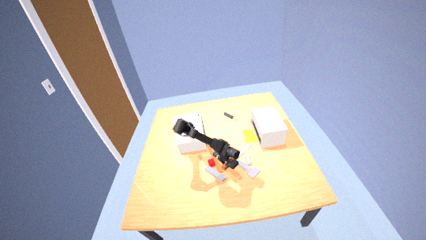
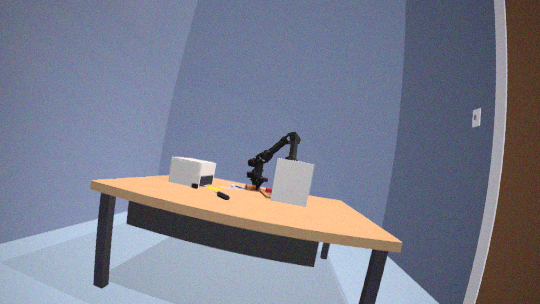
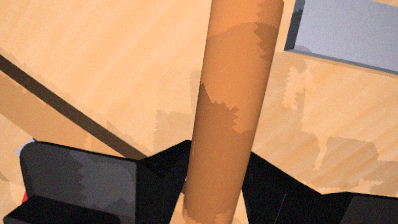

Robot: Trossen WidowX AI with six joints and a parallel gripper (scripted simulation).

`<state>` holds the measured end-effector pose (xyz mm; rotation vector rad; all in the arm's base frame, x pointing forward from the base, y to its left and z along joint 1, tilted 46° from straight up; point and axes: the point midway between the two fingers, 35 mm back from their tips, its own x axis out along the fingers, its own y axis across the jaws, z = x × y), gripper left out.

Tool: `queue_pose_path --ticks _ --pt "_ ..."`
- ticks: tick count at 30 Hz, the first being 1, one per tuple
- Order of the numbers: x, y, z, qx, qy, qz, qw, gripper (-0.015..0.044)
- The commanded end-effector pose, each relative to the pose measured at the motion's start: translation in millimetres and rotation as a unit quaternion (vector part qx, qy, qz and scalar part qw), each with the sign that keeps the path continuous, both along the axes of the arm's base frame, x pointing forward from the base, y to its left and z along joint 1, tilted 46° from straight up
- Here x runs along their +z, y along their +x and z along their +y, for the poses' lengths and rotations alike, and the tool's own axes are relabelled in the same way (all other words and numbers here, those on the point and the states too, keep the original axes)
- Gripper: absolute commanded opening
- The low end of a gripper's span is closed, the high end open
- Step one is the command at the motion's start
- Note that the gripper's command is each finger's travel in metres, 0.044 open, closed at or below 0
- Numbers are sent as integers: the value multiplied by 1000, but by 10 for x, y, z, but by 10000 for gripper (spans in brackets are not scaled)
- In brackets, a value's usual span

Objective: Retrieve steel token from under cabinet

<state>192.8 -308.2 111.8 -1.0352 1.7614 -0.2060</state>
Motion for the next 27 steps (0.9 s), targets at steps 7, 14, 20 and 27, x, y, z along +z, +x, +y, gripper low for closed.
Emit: queue_pose_path --ticks 7,14,20,27 --pt "-45 138 45 2 0 -4 1000 0" --pt "-90 221 78 2 0 -4 1000 0" --pt "-128 294 105 2 0 -4 1000 0" --pt "-169 376 135 2 0 -4 1000 0"
